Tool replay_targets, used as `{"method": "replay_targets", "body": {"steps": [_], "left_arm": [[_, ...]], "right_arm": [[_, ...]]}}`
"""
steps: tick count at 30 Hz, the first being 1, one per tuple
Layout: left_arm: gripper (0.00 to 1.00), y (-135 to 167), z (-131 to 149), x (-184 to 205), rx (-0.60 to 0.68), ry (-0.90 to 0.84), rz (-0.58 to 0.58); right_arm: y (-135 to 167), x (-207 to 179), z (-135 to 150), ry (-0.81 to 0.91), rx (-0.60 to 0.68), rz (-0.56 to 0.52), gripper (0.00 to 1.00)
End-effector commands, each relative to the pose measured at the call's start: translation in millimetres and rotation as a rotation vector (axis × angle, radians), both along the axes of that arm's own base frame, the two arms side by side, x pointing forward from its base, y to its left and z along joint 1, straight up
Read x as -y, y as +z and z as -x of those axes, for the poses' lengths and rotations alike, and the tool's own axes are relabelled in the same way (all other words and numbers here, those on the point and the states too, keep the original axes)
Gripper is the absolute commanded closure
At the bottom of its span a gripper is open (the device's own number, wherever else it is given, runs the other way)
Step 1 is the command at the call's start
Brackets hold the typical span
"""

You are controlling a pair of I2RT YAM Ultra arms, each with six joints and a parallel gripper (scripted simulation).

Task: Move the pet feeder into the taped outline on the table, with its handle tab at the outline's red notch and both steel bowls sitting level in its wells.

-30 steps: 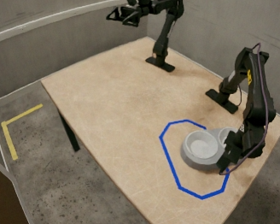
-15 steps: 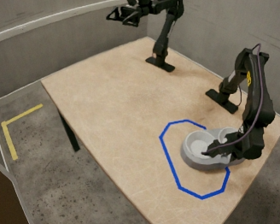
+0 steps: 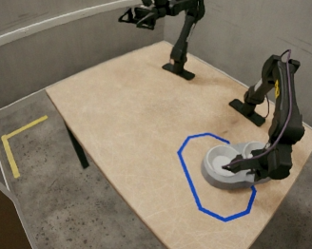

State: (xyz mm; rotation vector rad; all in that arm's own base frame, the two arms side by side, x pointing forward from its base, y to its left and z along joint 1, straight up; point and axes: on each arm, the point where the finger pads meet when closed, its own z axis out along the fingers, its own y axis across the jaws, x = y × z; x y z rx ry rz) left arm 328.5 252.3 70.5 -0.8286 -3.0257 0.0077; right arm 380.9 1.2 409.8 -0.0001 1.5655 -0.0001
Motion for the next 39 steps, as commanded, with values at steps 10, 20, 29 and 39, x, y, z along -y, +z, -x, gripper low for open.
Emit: {"method": "replay_targets", "body": {"steps": [10,20,29,39], "left_arm": [[0.7,-21,-6,4,0.013,-0.015,0.008],[0.7,-10,-14,-2,0.064,-0.014,-0.03],[0.81,-19,-13,-3,0.048,-0.001,-0.018],[0.82,-19,-13,-3,0.046,-0.001,-0.021]], "right_arm": [[2,2,0,-0.007,0.005,-0.011,0.0],[2,2,0,-0.007,0.005,-0.011,0.0],[2,2,0,-0.007,0.005,-0.011,0.0],[2,2,0,-0.007,0.005,-0.011,0.0]]}}
